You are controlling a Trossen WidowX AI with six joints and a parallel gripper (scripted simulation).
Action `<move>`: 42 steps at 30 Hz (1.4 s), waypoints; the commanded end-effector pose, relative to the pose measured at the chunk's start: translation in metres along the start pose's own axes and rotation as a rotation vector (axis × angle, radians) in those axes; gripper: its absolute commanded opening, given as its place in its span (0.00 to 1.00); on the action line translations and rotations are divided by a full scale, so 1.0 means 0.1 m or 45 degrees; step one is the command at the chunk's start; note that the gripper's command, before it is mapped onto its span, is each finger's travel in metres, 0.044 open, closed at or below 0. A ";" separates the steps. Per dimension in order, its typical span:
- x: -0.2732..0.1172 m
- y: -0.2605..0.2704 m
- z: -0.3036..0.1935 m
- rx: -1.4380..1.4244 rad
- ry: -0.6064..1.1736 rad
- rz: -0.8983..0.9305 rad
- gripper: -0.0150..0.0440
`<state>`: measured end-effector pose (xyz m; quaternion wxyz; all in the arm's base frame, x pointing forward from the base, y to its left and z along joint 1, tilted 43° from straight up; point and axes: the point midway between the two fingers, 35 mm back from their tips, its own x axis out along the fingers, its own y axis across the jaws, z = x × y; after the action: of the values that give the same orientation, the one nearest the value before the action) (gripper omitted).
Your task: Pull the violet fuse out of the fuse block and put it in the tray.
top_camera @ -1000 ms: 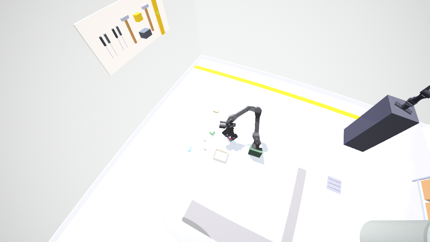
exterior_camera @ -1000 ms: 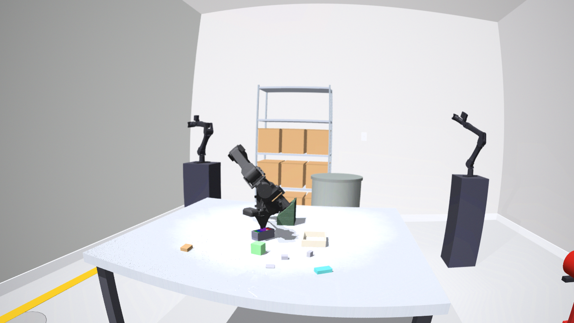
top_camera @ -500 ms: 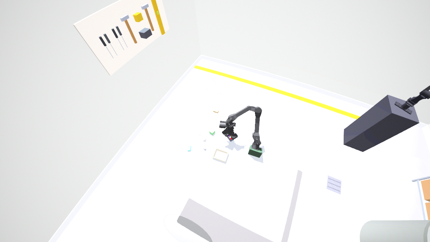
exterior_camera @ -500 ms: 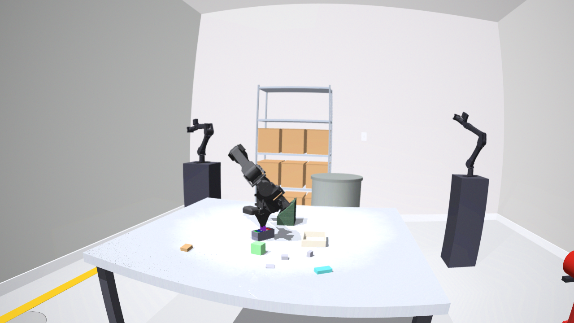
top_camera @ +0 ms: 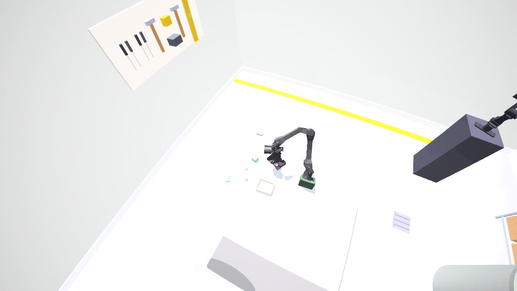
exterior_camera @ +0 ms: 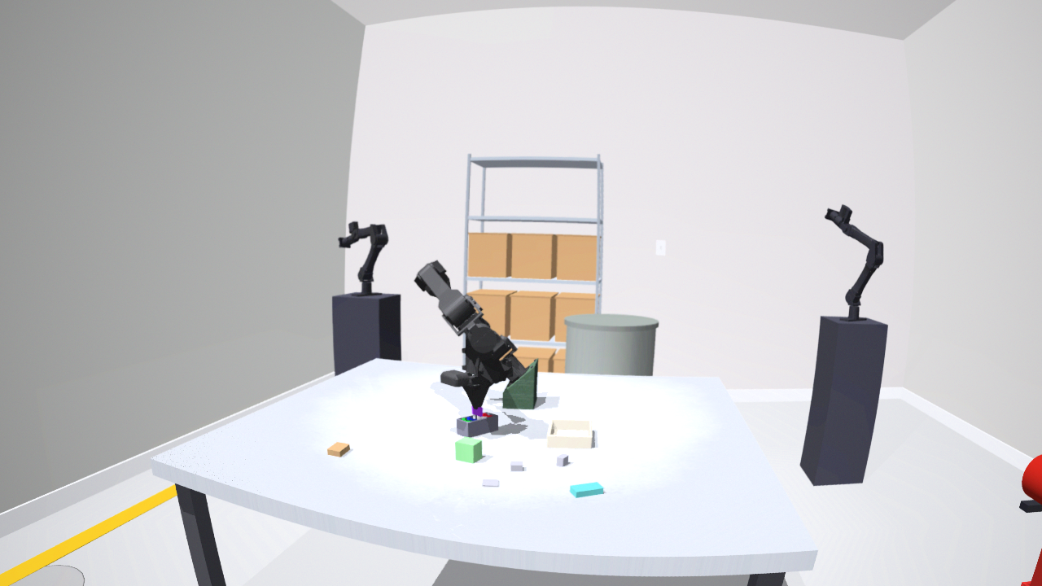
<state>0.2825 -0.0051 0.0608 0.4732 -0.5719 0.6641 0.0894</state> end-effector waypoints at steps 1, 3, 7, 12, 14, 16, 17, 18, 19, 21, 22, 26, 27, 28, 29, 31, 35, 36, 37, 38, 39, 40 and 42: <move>-0.03 0.00 0.01 0.005 -0.006 0.002 0.25; -0.04 0.00 0.01 0.004 -0.006 0.002 0.25; -0.06 0.00 0.01 0.004 -0.006 0.002 0.25; -0.09 0.00 0.00 0.004 -0.005 0.002 0.25; -0.10 0.00 0.00 0.004 -0.005 0.001 0.25; -0.11 0.00 0.00 0.004 -0.005 0.001 0.25; -0.11 0.00 0.00 0.004 -0.005 0.001 0.25; -0.12 0.00 0.00 0.004 -0.005 0.001 0.25; -0.13 0.00 0.00 0.004 -0.005 0.001 0.25; -0.16 0.00 0.01 0.004 -0.006 0.002 0.25; -0.18 0.00 0.01 0.003 -0.006 0.002 0.25; -0.24 0.00 0.01 0.003 -0.006 0.002 0.25; -0.26 0.00 0.01 0.003 -0.006 0.002 0.25; -0.27 0.00 0.00 0.003 -0.006 0.002 0.25; -0.29 0.00 0.00 0.003 -0.006 0.002 0.25; -0.32 0.00 0.00 0.003 -0.006 0.002 0.25; -0.33 0.00 0.01 0.003 -0.006 0.002 0.25; -0.34 0.01 0.04 0.003 -0.007 0.003 0.25; -0.34 0.02 0.08 0.003 -0.009 0.003 0.25; -0.35 0.03 0.13 0.002 -0.011 0.004 0.25; -0.35 0.04 0.18 0.002 -0.014 0.005 0.25; -0.36 0.05 0.23 0.002 -0.016 0.006 0.25; -0.37 0.08 0.33 0.001 -0.019 0.007 0.25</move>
<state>0.2854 0.0311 0.0747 0.4763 -0.5704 0.6630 0.0909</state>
